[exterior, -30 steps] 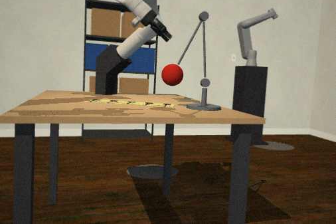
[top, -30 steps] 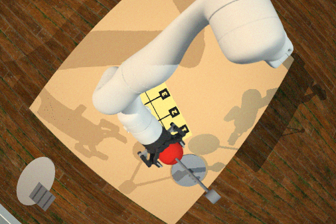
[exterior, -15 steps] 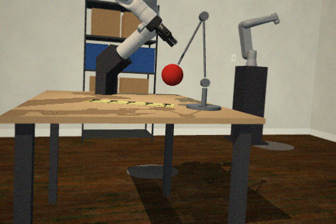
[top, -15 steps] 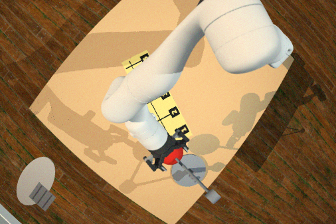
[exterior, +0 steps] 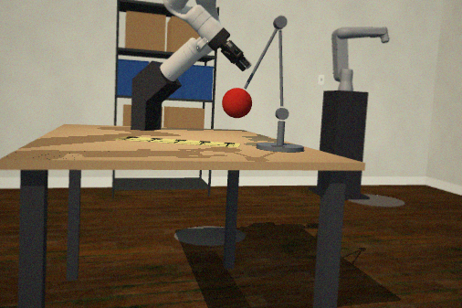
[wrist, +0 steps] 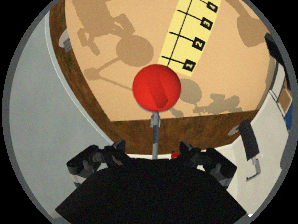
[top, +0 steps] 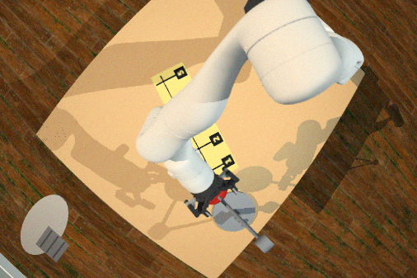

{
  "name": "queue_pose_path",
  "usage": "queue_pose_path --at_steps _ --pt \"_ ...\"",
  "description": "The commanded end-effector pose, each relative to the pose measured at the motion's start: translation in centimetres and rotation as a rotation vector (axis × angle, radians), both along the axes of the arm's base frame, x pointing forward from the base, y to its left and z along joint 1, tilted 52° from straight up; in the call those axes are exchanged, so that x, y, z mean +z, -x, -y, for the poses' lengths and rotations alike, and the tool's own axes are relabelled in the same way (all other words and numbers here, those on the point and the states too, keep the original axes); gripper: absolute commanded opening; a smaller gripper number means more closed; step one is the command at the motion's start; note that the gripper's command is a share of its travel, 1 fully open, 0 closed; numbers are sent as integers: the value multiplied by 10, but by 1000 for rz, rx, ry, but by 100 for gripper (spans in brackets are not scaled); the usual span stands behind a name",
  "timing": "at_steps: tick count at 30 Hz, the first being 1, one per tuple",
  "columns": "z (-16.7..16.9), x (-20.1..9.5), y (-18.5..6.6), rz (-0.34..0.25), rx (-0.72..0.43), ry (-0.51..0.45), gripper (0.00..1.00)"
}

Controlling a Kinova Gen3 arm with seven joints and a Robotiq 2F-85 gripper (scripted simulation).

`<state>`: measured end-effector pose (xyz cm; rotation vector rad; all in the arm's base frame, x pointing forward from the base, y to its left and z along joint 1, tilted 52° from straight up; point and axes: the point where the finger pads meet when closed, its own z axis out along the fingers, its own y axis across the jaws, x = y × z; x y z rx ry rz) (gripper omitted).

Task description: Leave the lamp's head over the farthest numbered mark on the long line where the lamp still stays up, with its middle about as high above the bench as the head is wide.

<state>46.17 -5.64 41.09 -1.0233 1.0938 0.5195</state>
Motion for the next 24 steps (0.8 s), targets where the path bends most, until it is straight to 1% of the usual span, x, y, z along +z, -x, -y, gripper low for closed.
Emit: queue_pose_path --at_steps 1,7,24 --pt "-9 1 -2 0 8 1 100" --pt "-22 2 -10 0 6 2 100" --pt "-29 2 -10 -2 19 2 100"
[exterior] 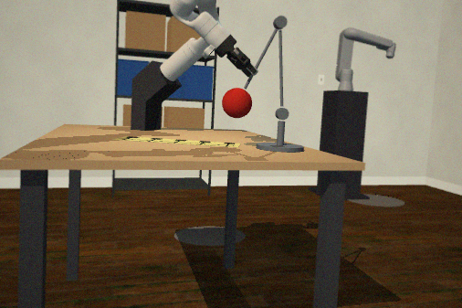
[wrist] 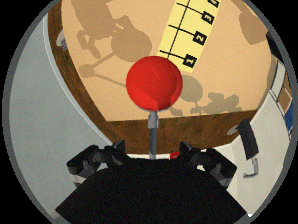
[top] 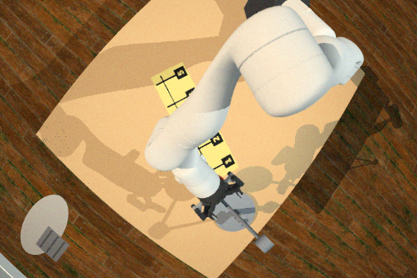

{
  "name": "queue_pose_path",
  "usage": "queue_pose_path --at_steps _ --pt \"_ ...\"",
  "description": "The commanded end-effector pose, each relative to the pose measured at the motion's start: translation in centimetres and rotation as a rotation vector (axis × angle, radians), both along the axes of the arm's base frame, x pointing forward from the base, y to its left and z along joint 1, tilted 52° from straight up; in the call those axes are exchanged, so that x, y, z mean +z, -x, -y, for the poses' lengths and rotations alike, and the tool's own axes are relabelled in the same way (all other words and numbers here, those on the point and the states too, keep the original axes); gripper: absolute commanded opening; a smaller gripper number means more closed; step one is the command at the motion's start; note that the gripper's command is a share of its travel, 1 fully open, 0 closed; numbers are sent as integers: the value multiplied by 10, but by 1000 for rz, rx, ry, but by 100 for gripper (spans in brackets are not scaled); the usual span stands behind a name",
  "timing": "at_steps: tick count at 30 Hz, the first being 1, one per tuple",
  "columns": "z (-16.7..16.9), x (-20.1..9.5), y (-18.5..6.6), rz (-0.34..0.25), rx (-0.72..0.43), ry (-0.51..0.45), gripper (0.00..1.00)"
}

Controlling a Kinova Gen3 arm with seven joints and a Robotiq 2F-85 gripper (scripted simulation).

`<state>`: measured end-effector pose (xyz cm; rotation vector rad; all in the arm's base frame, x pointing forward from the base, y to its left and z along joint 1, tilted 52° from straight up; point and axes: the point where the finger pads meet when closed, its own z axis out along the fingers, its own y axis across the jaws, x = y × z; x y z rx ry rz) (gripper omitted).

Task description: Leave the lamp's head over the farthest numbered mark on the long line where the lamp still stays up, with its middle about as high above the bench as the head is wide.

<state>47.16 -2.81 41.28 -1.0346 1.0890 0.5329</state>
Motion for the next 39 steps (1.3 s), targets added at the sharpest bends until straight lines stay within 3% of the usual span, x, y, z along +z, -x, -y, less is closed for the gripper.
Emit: queue_pose_path --at_steps 1,2,3,39 --pt "-1 0 0 0 2 0 100" --pt "-1 0 0 0 2 0 100" --pt "-1 0 0 0 2 0 0" --pt "0 -7 1 -11 -14 -15 0"
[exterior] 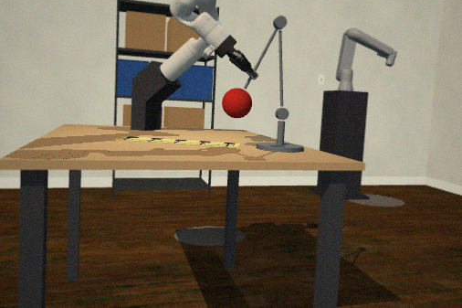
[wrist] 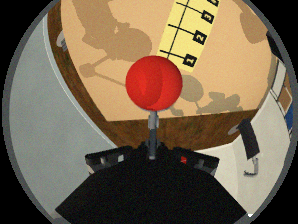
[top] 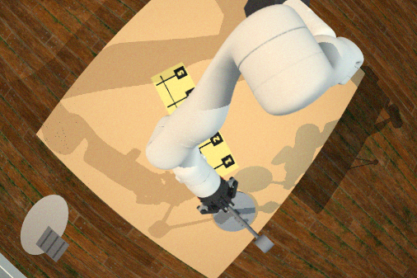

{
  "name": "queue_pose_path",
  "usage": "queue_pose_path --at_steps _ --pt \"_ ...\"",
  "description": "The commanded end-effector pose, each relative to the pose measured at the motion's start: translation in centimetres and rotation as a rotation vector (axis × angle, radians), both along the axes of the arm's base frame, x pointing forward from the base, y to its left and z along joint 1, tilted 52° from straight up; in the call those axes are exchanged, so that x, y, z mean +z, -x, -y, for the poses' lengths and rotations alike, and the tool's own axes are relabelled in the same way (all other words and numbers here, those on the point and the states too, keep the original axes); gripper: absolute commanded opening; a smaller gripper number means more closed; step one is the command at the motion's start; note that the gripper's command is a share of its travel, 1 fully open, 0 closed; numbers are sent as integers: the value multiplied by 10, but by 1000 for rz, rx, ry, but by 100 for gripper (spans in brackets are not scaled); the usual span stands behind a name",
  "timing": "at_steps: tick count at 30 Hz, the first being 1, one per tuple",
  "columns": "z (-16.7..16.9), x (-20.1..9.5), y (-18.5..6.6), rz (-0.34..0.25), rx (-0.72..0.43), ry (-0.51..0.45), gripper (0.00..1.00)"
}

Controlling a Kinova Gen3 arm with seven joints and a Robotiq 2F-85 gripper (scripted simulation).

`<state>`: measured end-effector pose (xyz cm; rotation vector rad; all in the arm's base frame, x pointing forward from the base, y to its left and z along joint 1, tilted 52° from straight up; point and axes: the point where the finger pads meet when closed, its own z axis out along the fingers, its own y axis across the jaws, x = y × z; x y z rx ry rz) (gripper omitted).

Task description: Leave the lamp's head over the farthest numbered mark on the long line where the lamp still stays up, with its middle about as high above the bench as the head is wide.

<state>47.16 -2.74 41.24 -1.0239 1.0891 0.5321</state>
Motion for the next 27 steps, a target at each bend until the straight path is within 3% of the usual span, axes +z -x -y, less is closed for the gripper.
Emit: queue_pose_path --at_steps 1,27 --pt "1 -8 1 -15 -13 -12 0" --pt "-2 -65 9 -111 -132 -130 0"
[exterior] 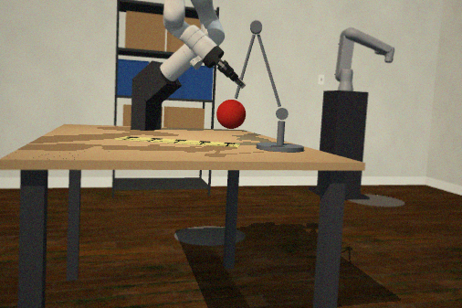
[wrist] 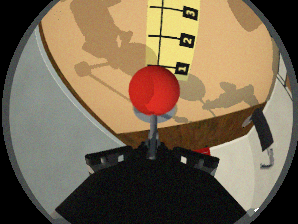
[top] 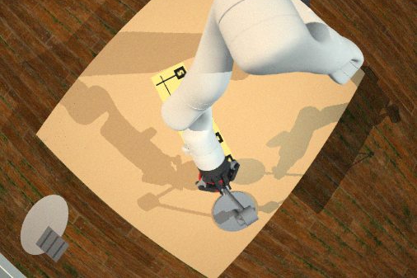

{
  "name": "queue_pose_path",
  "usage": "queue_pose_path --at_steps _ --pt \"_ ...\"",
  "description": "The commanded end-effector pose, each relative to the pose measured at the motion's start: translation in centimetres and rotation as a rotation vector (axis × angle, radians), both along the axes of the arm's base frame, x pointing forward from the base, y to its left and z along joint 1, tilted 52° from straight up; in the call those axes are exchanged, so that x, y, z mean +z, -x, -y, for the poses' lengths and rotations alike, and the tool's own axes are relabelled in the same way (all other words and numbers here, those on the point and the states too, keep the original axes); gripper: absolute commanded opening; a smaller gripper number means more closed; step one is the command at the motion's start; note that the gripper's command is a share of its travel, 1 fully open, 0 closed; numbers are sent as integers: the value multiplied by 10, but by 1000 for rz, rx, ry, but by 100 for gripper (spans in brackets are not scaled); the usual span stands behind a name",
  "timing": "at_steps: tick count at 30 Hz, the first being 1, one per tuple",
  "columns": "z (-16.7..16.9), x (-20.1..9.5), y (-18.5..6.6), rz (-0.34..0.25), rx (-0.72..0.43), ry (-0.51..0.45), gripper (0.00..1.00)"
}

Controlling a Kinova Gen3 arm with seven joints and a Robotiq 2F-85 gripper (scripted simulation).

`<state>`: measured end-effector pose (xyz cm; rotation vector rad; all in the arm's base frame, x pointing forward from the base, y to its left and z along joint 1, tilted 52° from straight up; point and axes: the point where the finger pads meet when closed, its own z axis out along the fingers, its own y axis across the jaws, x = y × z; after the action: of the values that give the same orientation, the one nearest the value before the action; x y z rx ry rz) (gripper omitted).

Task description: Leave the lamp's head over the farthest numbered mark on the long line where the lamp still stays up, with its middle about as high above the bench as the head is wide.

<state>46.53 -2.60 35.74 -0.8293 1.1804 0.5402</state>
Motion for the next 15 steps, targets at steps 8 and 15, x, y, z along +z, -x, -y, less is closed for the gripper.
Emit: queue_pose_path --at_steps 8,15 --pt "-2 -16 3 -27 -17 -23 0" --pt "-2 -18 4 -27 -17 -23 0"
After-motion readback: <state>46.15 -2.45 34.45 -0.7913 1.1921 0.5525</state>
